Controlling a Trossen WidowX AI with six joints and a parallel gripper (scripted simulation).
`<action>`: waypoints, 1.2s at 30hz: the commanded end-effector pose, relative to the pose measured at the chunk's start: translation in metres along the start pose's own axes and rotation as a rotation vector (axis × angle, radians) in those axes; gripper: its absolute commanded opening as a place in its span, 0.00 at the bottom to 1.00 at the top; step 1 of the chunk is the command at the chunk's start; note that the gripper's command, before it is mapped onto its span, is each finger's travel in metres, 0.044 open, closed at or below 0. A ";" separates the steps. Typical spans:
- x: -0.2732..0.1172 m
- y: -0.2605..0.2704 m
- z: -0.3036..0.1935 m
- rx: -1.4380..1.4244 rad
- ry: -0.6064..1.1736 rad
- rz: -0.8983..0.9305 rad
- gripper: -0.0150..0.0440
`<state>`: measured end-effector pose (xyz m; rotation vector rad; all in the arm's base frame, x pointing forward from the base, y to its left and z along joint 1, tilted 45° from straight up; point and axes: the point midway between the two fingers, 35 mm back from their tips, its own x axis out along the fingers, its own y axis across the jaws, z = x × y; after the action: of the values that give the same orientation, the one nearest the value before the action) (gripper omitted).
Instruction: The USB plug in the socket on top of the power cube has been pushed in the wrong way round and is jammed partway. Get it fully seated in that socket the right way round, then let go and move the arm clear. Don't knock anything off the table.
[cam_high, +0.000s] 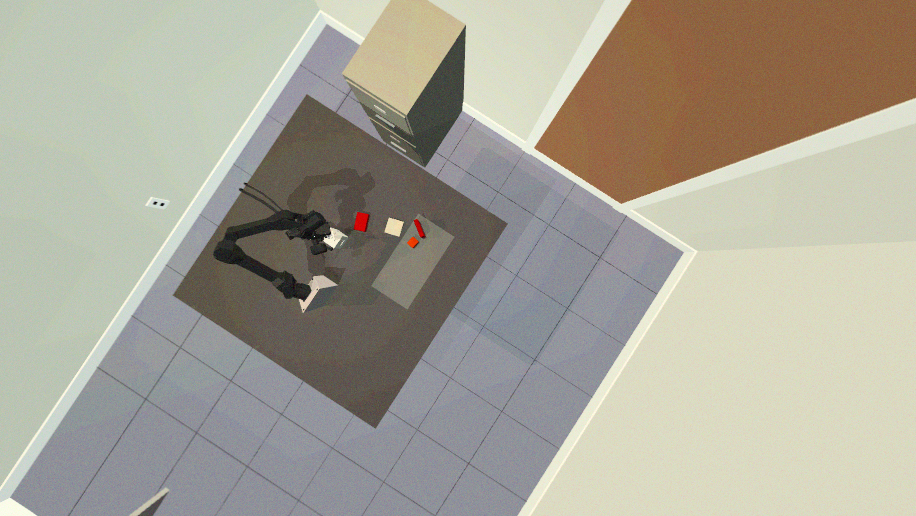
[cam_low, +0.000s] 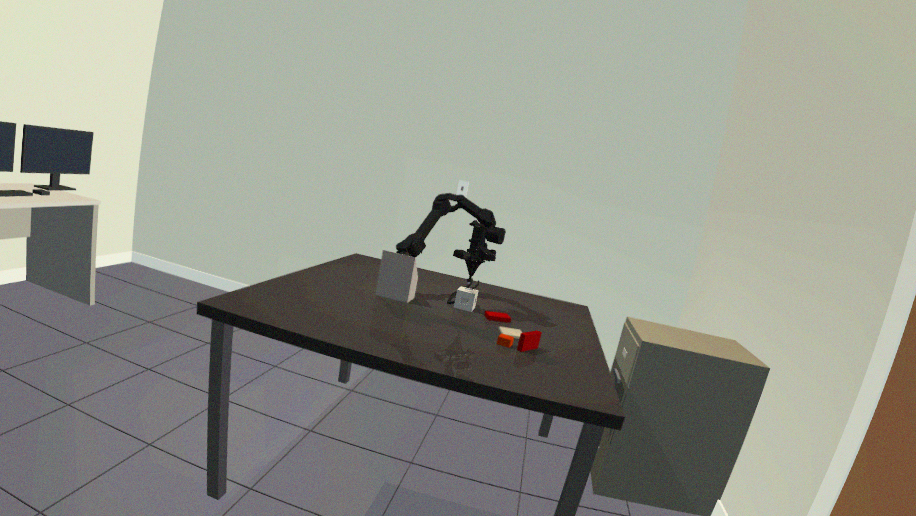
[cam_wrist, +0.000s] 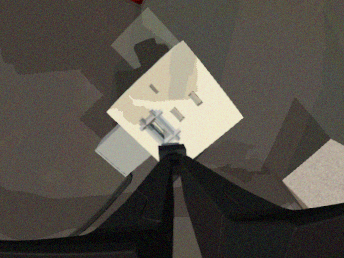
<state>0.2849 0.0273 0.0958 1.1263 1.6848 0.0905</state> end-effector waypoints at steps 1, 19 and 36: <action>0.000 0.000 0.000 -0.114 0.001 -0.001 0.25; 0.000 0.000 0.000 -0.585 0.001 0.000 0.25; 0.000 0.000 0.000 -1.030 0.001 0.000 0.25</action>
<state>0.2849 0.0273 0.0958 0.4040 1.3696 0.7931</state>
